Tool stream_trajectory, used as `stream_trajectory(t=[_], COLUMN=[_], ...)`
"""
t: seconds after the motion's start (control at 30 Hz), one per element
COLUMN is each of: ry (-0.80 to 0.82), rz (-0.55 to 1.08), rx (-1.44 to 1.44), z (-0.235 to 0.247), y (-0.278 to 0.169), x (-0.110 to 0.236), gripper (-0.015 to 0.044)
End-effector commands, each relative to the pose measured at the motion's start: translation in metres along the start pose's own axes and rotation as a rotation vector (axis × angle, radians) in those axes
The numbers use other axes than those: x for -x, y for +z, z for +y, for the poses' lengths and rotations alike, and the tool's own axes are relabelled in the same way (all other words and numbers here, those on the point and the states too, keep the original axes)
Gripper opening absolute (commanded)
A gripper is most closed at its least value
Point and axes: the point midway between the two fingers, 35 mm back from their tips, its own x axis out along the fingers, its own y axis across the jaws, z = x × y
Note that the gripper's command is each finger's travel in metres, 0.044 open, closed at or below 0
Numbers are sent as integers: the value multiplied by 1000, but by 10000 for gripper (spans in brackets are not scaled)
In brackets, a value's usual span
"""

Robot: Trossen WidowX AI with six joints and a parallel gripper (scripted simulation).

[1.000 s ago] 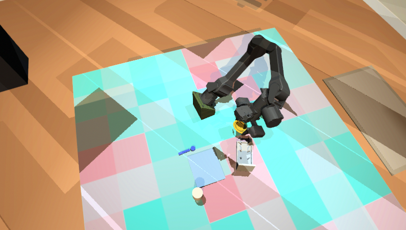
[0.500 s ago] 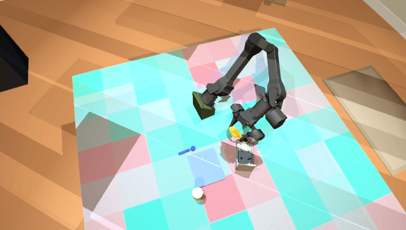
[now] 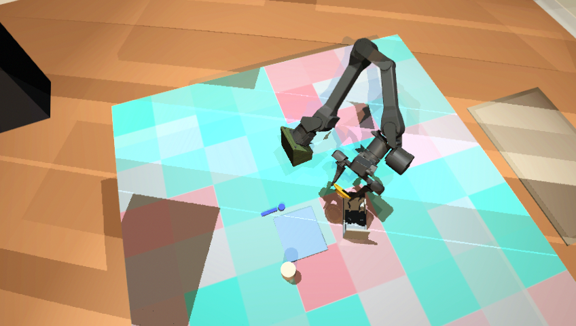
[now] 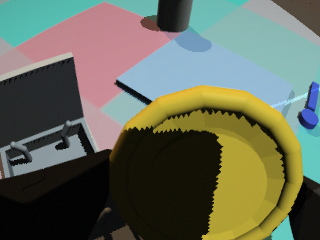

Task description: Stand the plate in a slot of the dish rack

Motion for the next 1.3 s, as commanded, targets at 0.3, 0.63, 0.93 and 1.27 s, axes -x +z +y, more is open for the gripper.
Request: stream_trajectory(t=[0.3, 0.63, 0.93, 1.27], ry=[190, 351, 497, 658], rz=[-210, -344, -443, -532], rx=[101, 145, 154, 129], z=[9, 13, 13, 6], y=[-11, -21, -29, -36], x=[2, 10, 21, 35], gripper=[0, 0, 0, 0])
